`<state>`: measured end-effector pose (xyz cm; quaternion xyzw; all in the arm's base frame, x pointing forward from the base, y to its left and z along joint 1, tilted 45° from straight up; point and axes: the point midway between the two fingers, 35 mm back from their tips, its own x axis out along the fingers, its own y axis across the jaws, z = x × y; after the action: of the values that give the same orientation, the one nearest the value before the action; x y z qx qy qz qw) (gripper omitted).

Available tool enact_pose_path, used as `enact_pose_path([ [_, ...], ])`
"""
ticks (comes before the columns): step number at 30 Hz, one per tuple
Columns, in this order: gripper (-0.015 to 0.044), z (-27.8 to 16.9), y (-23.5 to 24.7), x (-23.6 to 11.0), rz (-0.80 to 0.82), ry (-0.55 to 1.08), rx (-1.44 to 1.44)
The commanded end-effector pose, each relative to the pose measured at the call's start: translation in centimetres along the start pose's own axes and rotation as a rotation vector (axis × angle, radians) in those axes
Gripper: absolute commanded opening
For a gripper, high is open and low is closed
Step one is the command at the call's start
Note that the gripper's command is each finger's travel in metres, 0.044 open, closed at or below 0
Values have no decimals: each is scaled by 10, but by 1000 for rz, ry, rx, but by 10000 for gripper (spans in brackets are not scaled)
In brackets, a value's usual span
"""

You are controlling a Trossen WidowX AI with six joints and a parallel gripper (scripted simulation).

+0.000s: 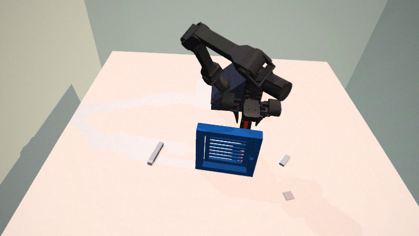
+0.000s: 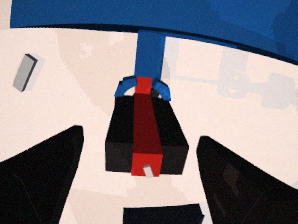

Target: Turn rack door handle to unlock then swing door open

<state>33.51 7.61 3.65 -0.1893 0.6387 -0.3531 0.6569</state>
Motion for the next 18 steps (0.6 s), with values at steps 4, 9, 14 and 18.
enact_pose_path([
  [4, 292, -1, -1, 15, 5, 20, -4],
  [9, 292, -1, -2, 23, 10, 28, -4],
  [14, 292, -2, -2, 30, 14, 36, -5],
  [18, 239, -2, -2, 31, 14, 37, -5],
])
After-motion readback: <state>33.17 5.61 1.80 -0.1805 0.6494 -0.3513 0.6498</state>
